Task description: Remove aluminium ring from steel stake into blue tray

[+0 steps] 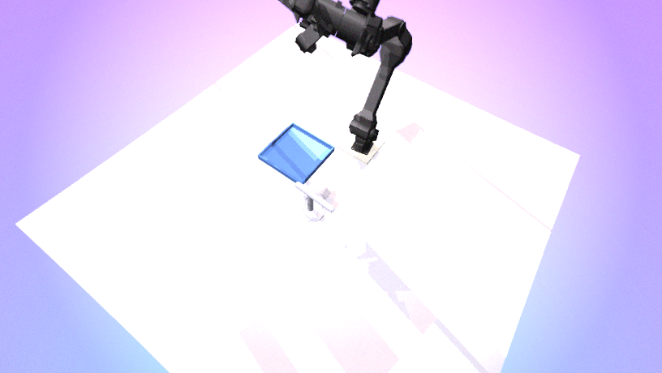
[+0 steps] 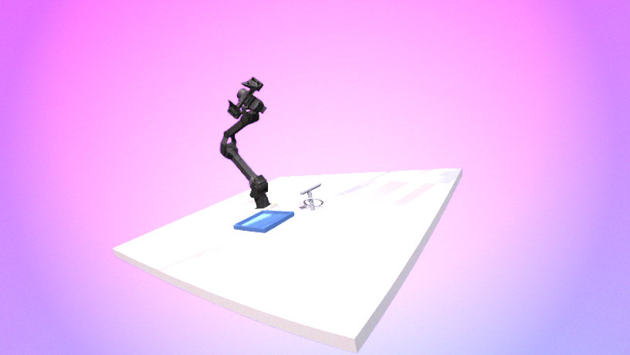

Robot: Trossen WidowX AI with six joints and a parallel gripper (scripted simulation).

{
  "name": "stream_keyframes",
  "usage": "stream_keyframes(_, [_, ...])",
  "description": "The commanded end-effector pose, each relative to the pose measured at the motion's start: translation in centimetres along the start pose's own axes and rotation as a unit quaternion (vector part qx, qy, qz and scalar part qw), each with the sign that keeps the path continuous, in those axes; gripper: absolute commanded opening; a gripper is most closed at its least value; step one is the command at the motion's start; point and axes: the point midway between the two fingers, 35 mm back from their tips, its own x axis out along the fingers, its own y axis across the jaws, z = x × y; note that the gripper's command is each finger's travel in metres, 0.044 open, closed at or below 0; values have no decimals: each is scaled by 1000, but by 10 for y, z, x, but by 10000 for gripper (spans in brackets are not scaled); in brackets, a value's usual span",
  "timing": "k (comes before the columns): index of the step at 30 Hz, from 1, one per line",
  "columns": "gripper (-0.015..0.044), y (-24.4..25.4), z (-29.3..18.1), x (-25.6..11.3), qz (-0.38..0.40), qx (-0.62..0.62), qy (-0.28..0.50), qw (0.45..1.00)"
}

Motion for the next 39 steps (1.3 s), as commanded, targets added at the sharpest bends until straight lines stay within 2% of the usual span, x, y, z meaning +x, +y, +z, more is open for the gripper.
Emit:
stream_keyframes(1, [374, 0, 0, 0, 0, 0, 0, 1000])
stream_keyframes(8, [200, -4, 15, -2, -19, -80, -15, 997])
stream_keyframes(23, [200, -11, 50, -8, -68, -245, -45, 966])
stream_keyframes(39, [200, -17, 104, -24, -155, -463, -72, 870])
